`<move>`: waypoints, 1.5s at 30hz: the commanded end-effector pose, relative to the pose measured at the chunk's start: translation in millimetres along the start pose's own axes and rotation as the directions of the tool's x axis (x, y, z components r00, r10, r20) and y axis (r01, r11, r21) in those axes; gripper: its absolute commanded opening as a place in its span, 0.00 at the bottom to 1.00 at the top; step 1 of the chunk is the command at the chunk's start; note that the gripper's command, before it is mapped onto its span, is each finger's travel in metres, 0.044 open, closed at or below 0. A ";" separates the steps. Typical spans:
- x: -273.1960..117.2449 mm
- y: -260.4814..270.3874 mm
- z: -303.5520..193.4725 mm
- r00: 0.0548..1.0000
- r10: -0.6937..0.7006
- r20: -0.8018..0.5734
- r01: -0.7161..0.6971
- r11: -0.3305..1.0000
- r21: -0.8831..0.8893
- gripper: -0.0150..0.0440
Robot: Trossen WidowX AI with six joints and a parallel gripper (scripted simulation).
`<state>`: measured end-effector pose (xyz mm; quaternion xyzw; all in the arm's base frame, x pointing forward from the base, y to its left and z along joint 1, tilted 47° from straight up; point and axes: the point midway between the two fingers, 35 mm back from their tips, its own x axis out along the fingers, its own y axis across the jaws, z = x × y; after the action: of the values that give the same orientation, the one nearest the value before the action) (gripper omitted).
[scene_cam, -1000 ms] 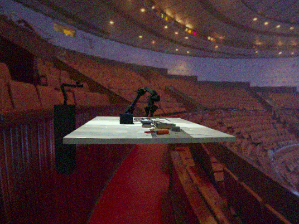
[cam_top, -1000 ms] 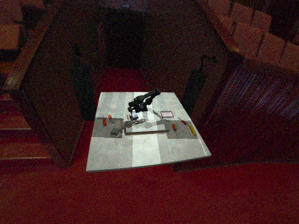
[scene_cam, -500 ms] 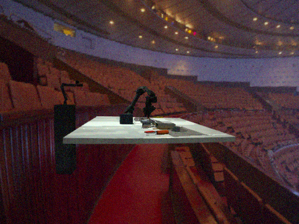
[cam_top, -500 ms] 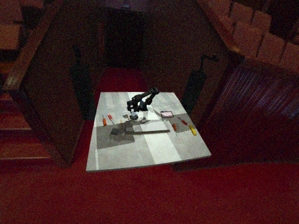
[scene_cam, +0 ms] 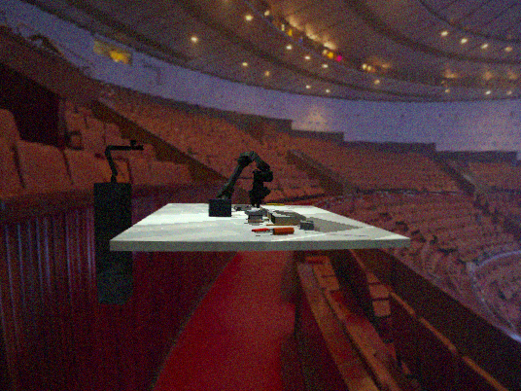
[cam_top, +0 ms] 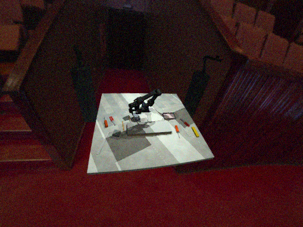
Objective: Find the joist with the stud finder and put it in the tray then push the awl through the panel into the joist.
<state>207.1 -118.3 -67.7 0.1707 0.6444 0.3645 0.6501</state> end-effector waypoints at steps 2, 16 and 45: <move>10.2 2.7 0.4 1.000 0.011 -0.003 -0.011 1.000 0.004 1.00; 32.8 3.7 1.6 1.000 0.012 -0.003 -0.012 1.000 0.004 1.00; 33.6 3.9 1.5 1.000 0.012 -0.003 -0.012 1.000 0.004 0.56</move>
<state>204.0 -89.9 -90.8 0.1743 0.6449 0.3680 0.6468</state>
